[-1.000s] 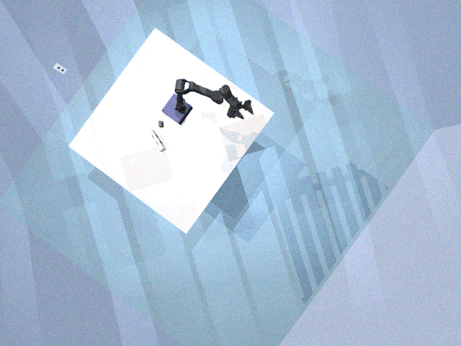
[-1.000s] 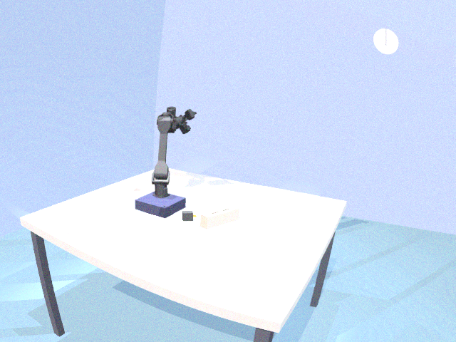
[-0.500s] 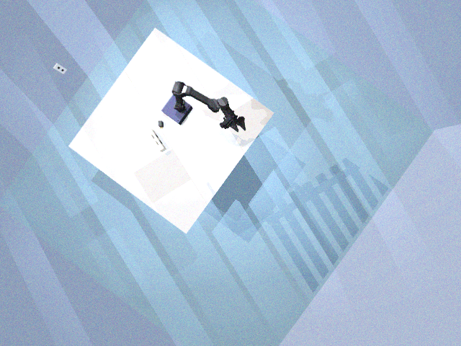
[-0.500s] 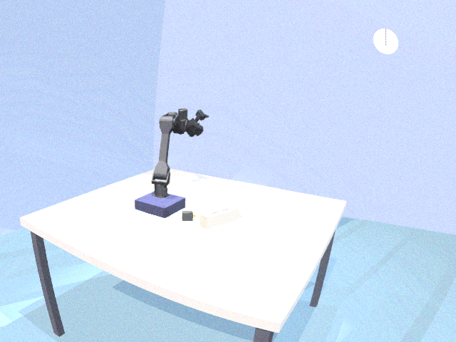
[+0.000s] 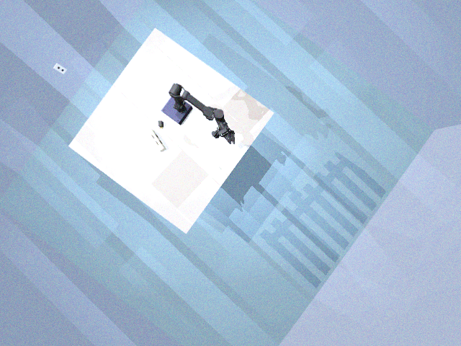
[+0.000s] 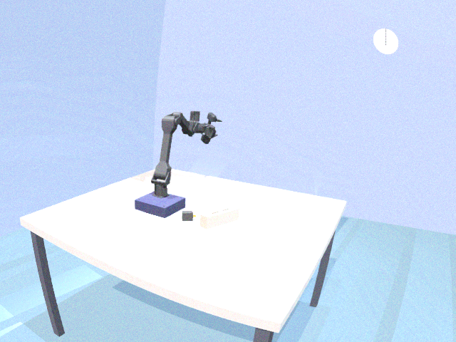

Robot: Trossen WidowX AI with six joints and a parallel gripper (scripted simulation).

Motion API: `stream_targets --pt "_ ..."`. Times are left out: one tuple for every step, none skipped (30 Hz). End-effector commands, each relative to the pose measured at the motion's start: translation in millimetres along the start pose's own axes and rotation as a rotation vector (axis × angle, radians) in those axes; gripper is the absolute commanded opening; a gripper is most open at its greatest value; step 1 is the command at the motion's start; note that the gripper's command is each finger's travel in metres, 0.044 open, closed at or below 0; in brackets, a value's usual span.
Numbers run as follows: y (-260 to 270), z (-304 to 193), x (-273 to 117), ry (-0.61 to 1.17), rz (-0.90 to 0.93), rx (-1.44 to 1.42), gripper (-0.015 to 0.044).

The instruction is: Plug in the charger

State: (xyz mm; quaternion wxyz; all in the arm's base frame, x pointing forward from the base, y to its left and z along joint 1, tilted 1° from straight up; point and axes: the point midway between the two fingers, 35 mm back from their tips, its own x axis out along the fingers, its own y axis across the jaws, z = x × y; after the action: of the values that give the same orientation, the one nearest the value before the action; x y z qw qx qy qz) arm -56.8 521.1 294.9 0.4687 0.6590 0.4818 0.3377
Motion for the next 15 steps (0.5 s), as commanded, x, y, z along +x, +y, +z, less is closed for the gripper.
stream_targets --pt "-1 25 7 -0.040 -0.028 -0.098 0.0440" --pt "0 31 9 -0.050 -0.033 -0.119 0.0440" --pt "0 37 10 -0.059 -0.038 -0.140 0.0440" --pt "1 43 12 -0.068 -0.044 -0.160 0.0440" --pt "1 50 13 -0.079 -0.050 -0.182 0.0440" --pt "1 56 15 -0.090 -0.057 -0.204 0.0440" --pt "1 62 16 -0.101 -0.065 -0.226 0.0440" --pt "1 69 17 -0.112 -0.072 -0.248 0.0440" --pt "1 75 19 -0.122 -0.080 -0.270 0.0440" --pt "2 81 20 -0.133 -0.088 -0.292 0.0440" --pt "2 88 21 -0.143 -0.096 -0.313 0.0440" --pt "2 94 22 -0.154 -0.105 -0.334 0.0440" --pt "2 100 22 -0.164 -0.114 -0.355 0.0440" --pt "2 107 23 -0.174 -0.123 -0.376 0.0440" --pt "2 113 24 -0.184 -0.132 -0.397 0.0440"
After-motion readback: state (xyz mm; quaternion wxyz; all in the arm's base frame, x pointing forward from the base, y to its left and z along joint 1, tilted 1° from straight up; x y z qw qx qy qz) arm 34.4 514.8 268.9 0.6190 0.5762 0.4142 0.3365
